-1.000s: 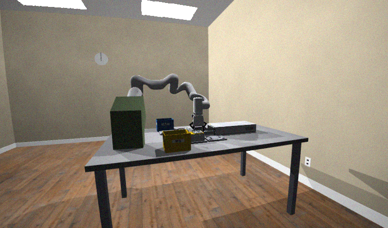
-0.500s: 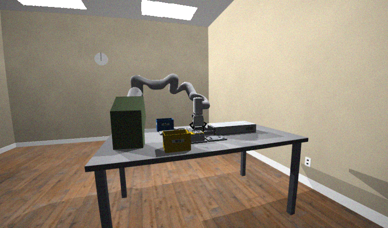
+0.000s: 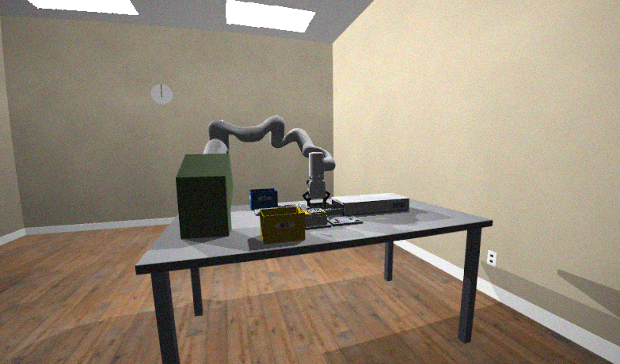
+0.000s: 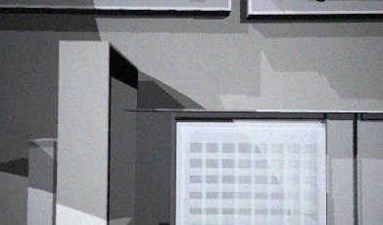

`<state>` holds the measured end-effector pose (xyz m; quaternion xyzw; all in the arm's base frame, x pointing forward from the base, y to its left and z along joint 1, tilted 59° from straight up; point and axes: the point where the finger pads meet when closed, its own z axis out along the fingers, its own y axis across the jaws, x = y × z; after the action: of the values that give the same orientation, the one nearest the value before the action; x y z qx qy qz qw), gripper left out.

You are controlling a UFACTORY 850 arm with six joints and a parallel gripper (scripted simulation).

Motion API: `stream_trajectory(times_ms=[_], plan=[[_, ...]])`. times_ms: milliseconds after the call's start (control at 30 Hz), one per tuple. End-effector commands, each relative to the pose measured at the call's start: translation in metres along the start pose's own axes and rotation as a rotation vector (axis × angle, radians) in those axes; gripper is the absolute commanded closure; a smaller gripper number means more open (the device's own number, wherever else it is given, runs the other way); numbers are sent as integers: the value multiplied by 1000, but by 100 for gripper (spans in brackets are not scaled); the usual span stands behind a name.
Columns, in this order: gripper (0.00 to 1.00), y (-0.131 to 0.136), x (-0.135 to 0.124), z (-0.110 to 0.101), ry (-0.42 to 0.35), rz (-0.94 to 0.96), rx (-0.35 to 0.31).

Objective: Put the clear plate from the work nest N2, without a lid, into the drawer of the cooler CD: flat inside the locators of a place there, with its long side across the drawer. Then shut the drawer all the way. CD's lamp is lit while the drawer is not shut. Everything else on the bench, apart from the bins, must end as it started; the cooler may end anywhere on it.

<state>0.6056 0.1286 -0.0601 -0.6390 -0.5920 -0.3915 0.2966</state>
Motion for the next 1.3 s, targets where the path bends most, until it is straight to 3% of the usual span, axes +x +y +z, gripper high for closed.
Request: stream_trajectory(times_ms=[0, 1267], plan=[[0, 1, 0, -6, 0, 0, -2], [0, 1, 0, -63, 0, -1, -2]])
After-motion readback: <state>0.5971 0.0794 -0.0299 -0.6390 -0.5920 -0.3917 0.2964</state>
